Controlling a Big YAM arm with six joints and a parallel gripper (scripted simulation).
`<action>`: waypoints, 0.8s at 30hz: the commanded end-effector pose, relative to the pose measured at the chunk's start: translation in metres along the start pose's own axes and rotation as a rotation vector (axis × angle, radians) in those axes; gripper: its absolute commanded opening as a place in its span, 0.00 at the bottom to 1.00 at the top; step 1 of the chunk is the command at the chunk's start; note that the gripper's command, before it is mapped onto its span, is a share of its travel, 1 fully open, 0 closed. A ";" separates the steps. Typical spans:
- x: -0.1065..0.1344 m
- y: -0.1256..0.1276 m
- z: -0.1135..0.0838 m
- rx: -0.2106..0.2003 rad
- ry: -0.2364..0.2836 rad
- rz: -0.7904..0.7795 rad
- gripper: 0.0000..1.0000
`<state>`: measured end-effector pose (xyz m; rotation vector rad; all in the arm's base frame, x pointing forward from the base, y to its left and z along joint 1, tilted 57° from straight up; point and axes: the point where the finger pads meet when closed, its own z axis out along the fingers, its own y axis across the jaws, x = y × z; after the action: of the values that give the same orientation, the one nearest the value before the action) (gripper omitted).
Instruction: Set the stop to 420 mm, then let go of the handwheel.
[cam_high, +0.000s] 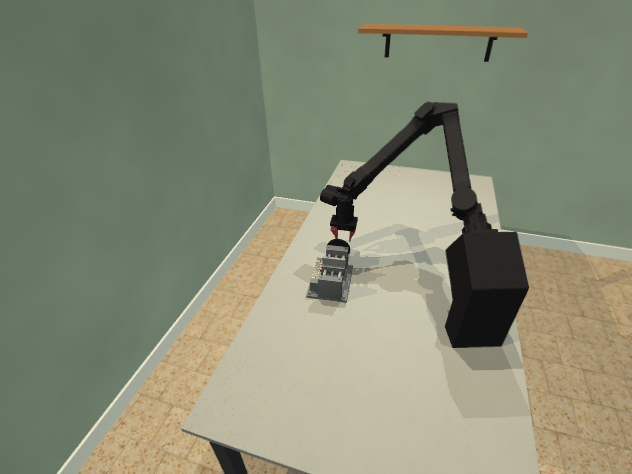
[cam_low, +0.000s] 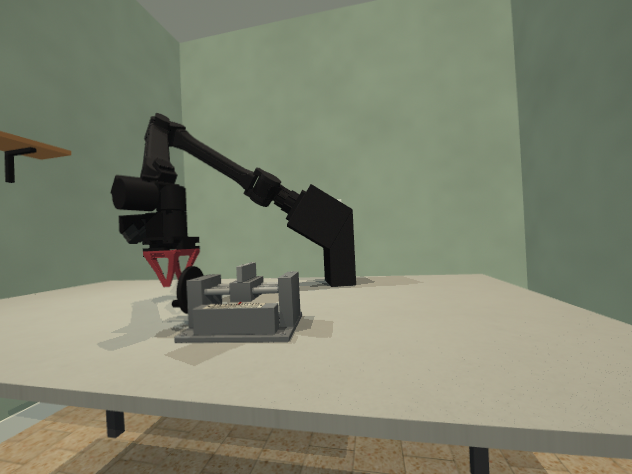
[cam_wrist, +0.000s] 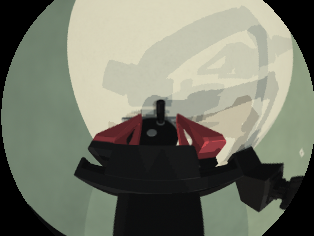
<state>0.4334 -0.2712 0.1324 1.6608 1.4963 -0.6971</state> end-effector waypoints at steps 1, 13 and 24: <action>0.003 -0.005 0.011 0.012 -0.002 -0.022 0.53; -0.003 0.002 0.048 0.001 -0.009 -0.009 0.53; -0.006 0.009 0.041 -0.024 -0.014 -0.006 0.53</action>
<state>0.4348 -0.3102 0.1026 1.6555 1.5108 -0.7142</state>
